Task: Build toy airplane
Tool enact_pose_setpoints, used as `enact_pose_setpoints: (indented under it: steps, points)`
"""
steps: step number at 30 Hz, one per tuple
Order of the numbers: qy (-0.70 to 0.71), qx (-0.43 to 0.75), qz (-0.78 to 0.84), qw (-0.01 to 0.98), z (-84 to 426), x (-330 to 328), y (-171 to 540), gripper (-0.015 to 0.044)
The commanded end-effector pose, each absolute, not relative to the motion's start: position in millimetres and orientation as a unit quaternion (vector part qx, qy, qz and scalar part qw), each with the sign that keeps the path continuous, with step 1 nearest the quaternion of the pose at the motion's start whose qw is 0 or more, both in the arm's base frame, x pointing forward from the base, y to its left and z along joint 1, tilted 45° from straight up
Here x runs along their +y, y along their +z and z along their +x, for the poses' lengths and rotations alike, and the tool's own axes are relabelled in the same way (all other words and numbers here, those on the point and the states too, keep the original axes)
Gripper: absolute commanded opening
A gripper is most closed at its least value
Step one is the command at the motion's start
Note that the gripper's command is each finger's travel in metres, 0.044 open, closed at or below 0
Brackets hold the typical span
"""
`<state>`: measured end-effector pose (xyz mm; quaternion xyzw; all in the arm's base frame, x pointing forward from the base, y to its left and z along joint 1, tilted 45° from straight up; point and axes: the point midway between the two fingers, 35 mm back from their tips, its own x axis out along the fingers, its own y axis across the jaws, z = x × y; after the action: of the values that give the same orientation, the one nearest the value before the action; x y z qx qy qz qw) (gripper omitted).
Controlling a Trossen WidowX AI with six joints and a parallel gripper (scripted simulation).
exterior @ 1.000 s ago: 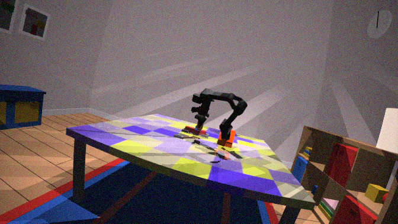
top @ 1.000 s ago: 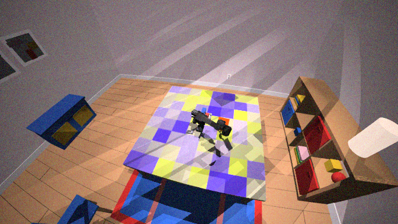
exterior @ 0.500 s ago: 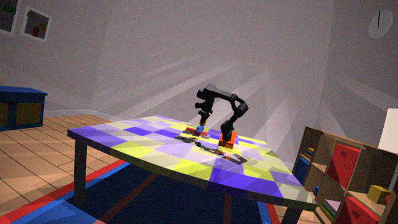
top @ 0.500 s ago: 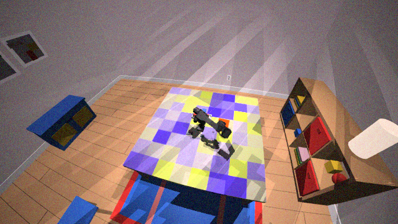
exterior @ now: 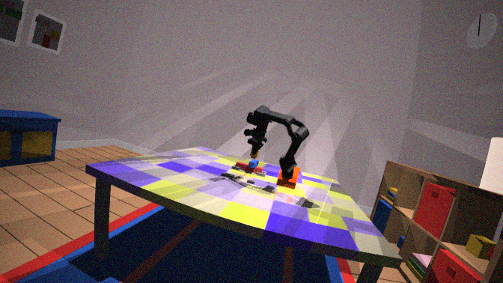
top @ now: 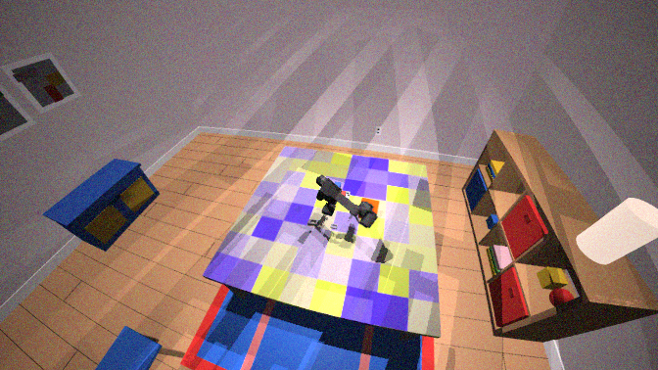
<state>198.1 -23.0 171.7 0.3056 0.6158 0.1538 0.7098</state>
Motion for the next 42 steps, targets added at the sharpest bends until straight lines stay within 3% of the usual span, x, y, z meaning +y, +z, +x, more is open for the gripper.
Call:
enact_pose_setpoints:
  steps: [1, 42]
  points:
    - [0.152, 0.616, 0.302, 0.711, 207, -33, 169, 0.0]
    - [0.186, 0.625, 0.296, 0.698, 272, -101, 105, 0.0]
